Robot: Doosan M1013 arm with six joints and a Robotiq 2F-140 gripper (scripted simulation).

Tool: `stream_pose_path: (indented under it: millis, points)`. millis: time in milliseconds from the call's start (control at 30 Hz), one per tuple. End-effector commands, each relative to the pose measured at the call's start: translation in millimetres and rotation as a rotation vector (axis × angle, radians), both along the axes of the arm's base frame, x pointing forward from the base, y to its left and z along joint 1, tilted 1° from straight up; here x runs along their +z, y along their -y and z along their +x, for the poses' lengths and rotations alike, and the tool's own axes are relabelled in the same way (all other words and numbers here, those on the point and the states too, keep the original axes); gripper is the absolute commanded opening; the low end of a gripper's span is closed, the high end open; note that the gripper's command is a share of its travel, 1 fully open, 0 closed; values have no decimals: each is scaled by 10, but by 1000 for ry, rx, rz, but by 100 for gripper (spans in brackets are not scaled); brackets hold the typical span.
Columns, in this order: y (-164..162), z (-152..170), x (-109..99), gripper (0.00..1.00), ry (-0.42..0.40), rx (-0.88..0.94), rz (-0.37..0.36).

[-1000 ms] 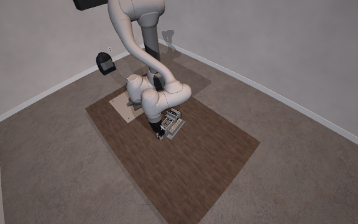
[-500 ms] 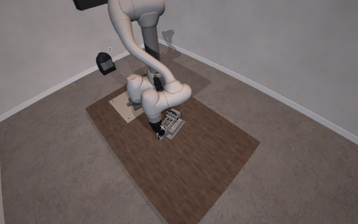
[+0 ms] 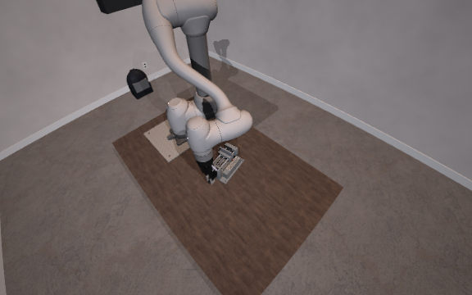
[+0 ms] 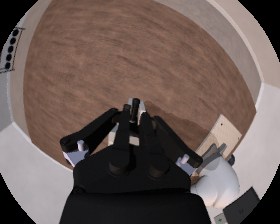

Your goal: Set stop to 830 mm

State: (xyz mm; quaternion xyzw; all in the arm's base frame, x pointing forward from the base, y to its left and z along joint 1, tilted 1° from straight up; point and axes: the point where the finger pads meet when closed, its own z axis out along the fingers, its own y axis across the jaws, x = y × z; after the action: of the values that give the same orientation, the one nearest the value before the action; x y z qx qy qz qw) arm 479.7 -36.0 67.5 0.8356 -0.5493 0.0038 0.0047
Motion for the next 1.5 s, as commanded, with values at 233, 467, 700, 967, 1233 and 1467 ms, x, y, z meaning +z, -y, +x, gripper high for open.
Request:
stream_pose_path:
  millis: [233,467,700,967,1233,1467]
  points:
    - [-1,2,6,4,1,0,0]
    - [-2,3,8,4,1,0,0]
    - [-2,4,11,4,1,0,0]
    - [-4,7,23,4,1,0,0]
    - [-6,13,41,4,1,0,0]
    - [-8,17,64,4,1,0,0]
